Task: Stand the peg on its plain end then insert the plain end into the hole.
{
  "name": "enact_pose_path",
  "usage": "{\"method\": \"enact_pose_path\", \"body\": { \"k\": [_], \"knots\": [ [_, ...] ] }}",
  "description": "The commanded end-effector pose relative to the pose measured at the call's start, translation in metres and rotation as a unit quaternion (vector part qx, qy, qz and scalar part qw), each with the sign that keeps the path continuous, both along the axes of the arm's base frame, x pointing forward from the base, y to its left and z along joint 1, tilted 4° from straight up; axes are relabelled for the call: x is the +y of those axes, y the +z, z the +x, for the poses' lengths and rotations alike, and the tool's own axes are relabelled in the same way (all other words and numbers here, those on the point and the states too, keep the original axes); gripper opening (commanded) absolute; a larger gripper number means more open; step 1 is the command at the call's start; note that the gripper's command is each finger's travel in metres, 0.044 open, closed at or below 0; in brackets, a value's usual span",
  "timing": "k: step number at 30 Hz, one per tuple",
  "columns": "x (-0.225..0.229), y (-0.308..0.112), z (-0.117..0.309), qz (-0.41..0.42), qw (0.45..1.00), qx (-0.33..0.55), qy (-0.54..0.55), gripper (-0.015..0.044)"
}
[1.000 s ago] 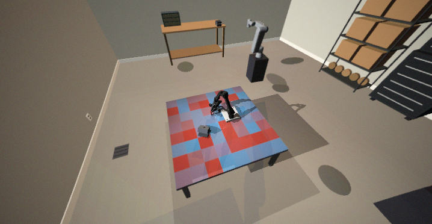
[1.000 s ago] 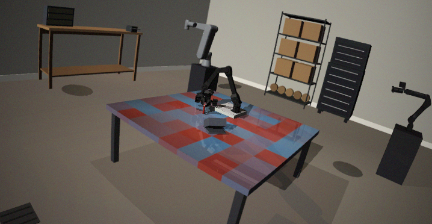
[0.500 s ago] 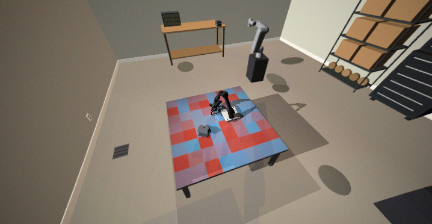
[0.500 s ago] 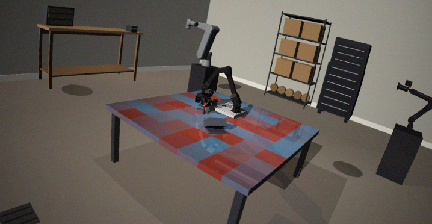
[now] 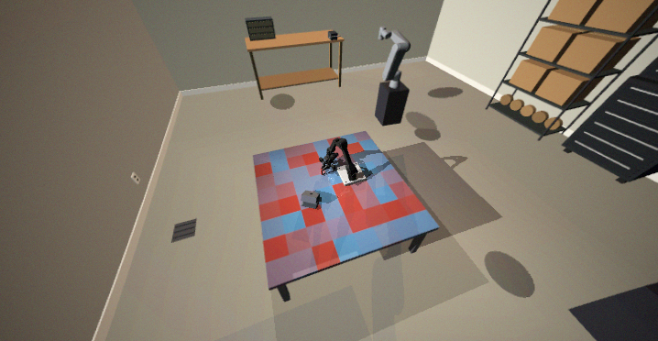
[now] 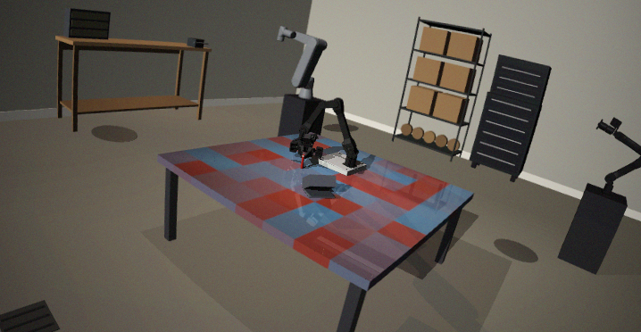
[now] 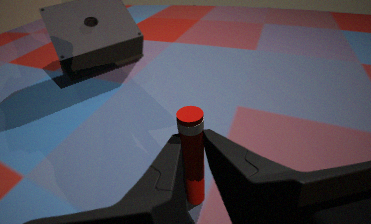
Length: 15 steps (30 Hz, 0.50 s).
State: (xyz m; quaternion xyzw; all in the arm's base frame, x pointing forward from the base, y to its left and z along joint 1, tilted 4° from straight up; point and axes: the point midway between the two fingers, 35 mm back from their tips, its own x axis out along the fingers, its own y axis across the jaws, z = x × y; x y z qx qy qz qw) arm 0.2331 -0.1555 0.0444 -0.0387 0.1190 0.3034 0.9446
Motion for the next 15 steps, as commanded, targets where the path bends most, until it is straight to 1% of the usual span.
{"method": "enact_pose_path", "body": {
  "k": [1,15],
  "knots": [
    [-0.0004,-0.0019,-0.0009,0.000,1.000,0.000,0.000,0.0050],
    [-0.0017,-0.0028,-0.0027,0.003,1.000,-0.005,-0.005,0.0050]
  ]
}}
